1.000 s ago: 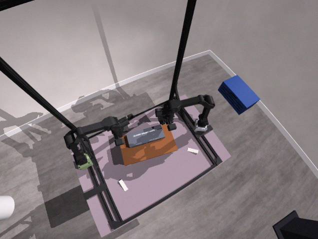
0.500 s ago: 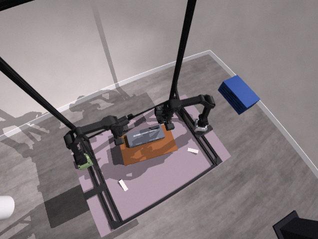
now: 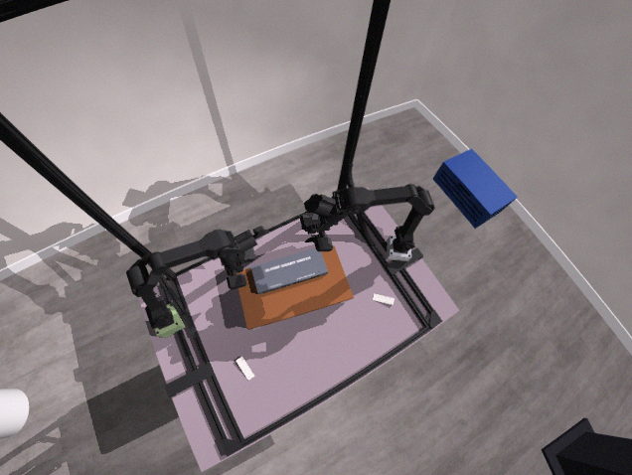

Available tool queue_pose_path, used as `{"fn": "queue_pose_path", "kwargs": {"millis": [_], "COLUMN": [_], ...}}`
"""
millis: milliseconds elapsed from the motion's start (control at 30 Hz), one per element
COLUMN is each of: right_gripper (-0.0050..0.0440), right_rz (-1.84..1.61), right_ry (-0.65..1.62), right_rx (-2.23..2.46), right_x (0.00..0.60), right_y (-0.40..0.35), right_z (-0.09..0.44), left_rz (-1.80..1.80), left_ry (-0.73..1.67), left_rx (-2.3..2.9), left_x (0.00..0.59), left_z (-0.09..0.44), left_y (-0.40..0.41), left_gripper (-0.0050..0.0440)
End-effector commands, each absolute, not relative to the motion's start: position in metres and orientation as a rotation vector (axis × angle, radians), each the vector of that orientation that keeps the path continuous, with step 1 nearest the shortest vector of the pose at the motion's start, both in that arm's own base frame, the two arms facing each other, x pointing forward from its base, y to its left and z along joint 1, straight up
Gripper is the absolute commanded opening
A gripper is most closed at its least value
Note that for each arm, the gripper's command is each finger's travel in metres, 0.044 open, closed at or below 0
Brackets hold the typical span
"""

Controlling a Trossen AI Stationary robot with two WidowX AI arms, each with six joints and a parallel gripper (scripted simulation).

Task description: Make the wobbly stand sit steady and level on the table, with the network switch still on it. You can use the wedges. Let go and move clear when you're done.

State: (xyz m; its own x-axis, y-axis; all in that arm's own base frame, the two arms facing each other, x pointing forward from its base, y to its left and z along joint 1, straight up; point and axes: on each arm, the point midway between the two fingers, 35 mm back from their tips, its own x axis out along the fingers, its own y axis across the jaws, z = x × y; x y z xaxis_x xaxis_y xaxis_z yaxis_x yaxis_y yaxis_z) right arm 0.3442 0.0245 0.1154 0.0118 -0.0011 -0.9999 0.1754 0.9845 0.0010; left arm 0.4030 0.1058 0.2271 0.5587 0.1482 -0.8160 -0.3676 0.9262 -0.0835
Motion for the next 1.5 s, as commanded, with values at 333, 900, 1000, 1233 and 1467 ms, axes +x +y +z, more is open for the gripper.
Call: {"fn": "queue_pose_path", "kwargs": {"millis": [333, 900, 1000, 1233, 1467], "right_gripper": [0.0000, 0.0000, 0.0000, 0.0000, 0.0000], "right_rz": [-0.138, -0.138, -0.138, -0.138, -0.138], "right_ry": [1.554, 1.554, 1.554, 1.554, 1.554], "right_rx": [0.138, 0.138, 0.138, 0.138, 0.138], "right_x": [0.344, 0.344, 0.344, 0.344, 0.344], "right_y": [0.024, 0.024, 0.024, 0.024, 0.024], "right_z": [0.115, 0.115, 0.115, 0.115, 0.115], "left_rz": [0.280, 0.258, 0.258, 0.245, 0.237], "left_ry": [0.442, 0.002, 0.002, -0.249, -0.415], "left_rx": [-0.176, -0.101, -0.101, -0.059, -0.027], "left_x": [0.441, 0.427, 0.427, 0.397, 0.371], "left_z": [0.356, 0.487, 0.487, 0.561, 0.608], "left_y": [0.116, 0.112, 0.112, 0.104, 0.097], "left_gripper": [0.0241, 0.0241, 0.0241, 0.0241, 0.0241]}}
